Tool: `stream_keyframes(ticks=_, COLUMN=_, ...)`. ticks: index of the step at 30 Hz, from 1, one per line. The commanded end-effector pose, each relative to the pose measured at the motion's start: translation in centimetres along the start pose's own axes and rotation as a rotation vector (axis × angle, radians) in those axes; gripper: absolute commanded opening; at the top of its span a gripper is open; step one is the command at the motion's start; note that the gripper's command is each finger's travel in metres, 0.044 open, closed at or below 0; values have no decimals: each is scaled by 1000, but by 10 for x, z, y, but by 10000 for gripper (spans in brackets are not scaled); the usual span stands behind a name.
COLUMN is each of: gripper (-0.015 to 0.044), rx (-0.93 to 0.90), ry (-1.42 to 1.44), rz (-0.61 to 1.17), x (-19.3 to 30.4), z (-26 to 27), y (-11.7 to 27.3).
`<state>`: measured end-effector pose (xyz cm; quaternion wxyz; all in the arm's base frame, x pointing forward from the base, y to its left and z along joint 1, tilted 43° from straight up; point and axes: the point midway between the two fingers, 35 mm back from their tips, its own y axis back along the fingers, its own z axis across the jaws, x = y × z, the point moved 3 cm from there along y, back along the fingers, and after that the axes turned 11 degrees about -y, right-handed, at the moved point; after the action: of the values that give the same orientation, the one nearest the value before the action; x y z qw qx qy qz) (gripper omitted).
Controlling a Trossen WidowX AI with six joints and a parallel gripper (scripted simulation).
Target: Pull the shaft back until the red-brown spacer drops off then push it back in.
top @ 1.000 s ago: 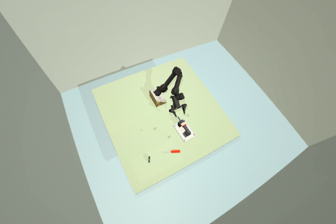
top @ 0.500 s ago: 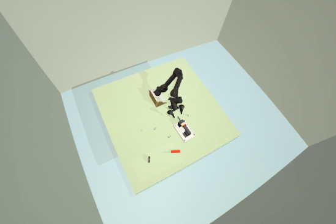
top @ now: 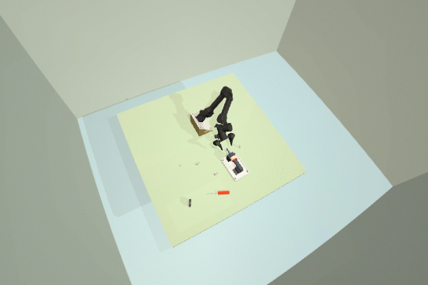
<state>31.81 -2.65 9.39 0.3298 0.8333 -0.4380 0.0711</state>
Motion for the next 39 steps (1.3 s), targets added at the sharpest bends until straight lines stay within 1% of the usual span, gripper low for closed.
stream_keyframes(ticks=1, gripper=440, rx=4, ry=5, rz=0, x=1, z=-1, y=0)
stream_keyframes(ticks=32, gripper=440, rx=4, ry=5, rz=0, x=-2, z=0, y=2)
stream_keyframes(ticks=39, gripper=440, rx=4, ry=5, rz=0, x=-1, z=0, y=-5)
